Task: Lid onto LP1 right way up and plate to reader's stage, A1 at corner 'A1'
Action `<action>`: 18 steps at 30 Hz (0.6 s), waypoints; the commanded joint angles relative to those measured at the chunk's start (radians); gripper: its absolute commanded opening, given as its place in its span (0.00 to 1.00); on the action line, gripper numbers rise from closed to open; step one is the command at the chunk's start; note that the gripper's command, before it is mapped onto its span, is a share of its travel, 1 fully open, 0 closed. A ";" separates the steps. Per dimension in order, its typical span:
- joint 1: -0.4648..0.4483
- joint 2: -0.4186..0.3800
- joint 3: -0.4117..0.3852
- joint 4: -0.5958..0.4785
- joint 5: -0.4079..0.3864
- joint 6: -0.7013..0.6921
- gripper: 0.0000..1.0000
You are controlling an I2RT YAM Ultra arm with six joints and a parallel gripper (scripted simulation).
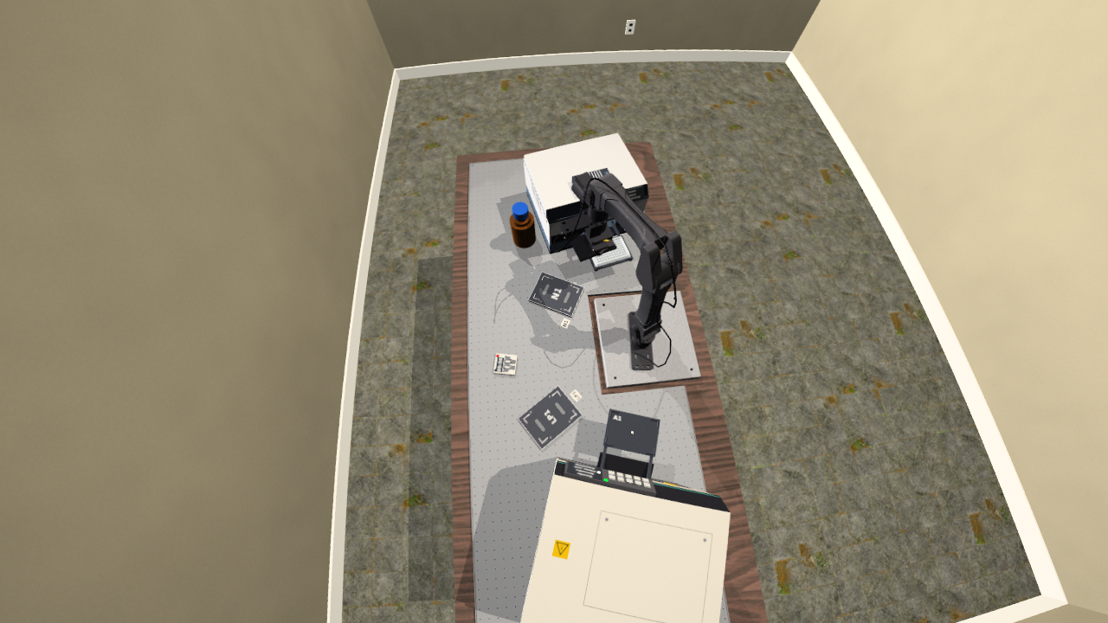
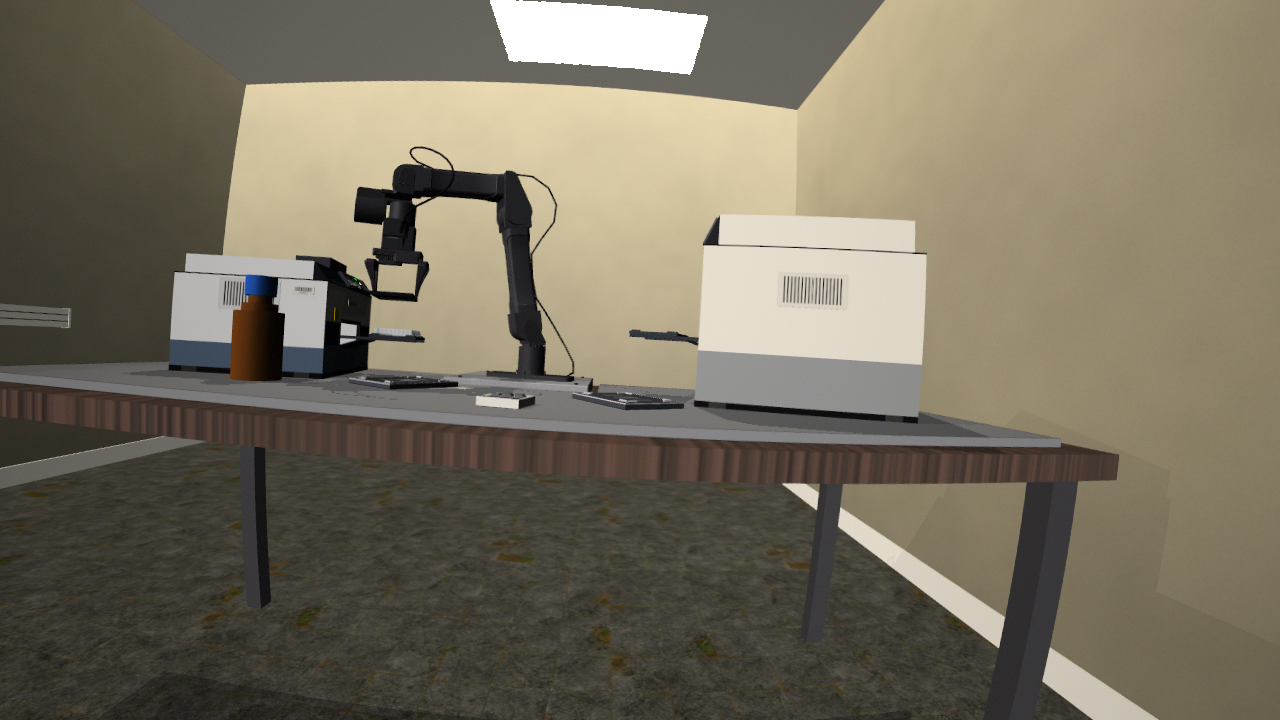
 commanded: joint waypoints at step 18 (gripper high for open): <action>0.155 0.028 0.040 0.025 -0.009 0.140 0.85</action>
